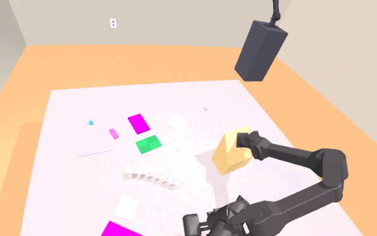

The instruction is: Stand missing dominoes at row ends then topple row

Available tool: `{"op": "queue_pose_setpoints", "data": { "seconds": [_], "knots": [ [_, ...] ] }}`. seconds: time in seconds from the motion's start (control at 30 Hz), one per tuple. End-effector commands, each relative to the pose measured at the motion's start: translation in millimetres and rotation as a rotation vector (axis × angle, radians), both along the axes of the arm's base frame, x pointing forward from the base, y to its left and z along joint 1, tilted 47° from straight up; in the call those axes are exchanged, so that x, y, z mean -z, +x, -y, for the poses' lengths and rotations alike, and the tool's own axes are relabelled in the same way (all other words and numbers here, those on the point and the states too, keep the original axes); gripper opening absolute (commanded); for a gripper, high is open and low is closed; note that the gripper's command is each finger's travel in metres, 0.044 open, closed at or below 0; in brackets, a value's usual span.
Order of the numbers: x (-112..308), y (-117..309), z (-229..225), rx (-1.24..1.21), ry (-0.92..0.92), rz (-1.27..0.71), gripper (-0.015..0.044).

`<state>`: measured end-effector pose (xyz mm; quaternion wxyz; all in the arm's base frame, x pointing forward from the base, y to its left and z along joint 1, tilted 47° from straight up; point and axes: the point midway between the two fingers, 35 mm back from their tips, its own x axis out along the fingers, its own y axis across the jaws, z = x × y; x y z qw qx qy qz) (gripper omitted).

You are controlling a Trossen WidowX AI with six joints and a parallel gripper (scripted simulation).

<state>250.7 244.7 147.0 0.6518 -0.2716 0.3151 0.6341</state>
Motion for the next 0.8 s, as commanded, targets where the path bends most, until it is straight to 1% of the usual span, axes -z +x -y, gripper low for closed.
{"op": "queue_pose_setpoints", "data": {
  "seconds": [0.0, 0.27, 0.5, 0.77],
  "knots": [
    [-9.1, -6.3, 14.8, -0.127, 0.100, -0.084, 0.0440],
    [-8.9, -6.8, 14.5, -0.134, 0.108, -0.089, 0.0440],
    [29.4, -15.7, -27.1, -0.134, 0.110, -0.089, 0.0440],
    [36.0, -18.1, -34.4, -0.134, 0.111, -0.089, 0.0440]
  ]
}}
